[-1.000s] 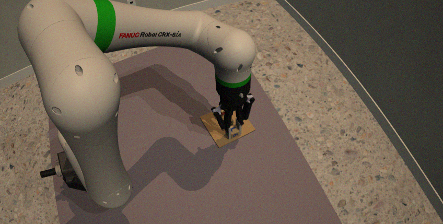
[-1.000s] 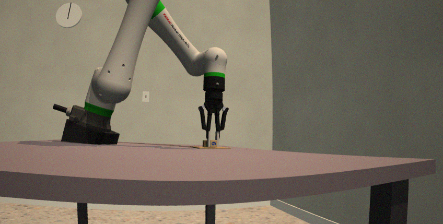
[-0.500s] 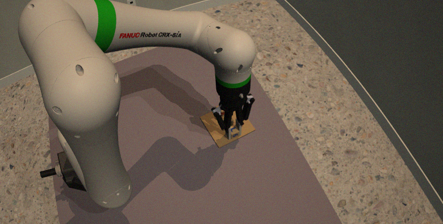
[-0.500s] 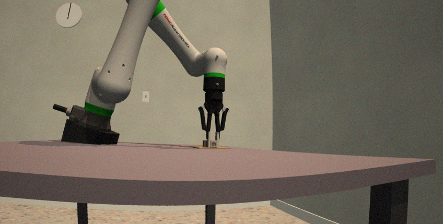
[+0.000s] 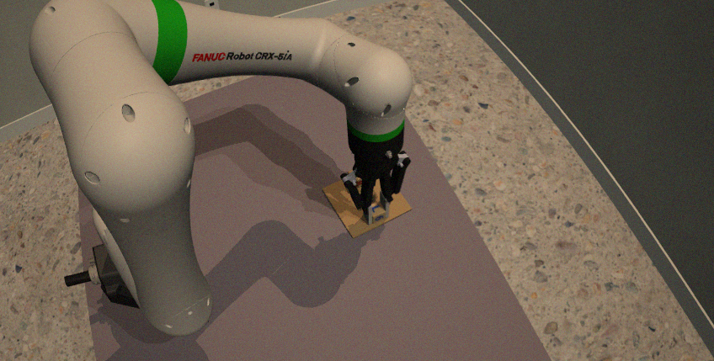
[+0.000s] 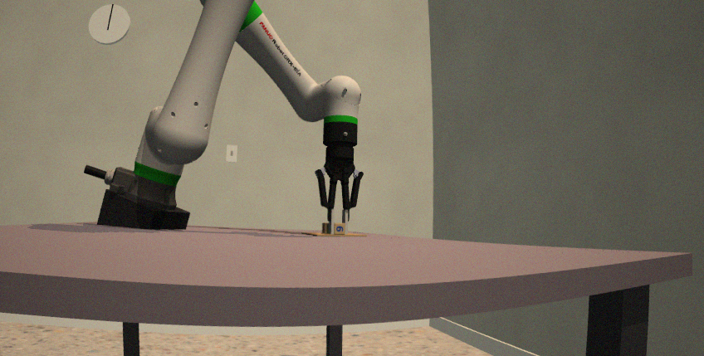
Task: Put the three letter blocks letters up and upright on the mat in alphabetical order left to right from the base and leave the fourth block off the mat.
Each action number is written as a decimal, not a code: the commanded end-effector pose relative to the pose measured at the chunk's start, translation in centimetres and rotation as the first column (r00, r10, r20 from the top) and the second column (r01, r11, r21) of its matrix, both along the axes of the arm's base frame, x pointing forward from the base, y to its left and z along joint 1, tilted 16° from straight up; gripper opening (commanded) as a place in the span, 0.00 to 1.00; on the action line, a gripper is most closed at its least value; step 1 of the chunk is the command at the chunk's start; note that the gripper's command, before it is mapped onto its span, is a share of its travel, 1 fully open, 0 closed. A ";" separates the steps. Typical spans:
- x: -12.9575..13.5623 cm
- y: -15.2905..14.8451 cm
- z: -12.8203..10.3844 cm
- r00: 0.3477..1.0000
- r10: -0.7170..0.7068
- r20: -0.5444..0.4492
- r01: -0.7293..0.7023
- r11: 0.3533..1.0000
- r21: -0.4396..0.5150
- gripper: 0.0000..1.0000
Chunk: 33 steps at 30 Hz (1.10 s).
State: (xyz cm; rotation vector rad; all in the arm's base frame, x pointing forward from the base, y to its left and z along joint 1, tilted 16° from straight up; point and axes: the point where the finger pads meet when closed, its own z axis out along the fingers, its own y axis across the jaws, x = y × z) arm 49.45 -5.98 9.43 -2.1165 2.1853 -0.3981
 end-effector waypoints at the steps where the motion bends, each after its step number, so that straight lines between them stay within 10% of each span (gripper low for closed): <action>1: 0.0 0.0 0.0 1.000 0.000 0.000 0.000 1.000 0.000 0.16; 33: 0.0 0.0 0.0 1.000 0.000 0.000 0.000 1.000 0.000 0.28</action>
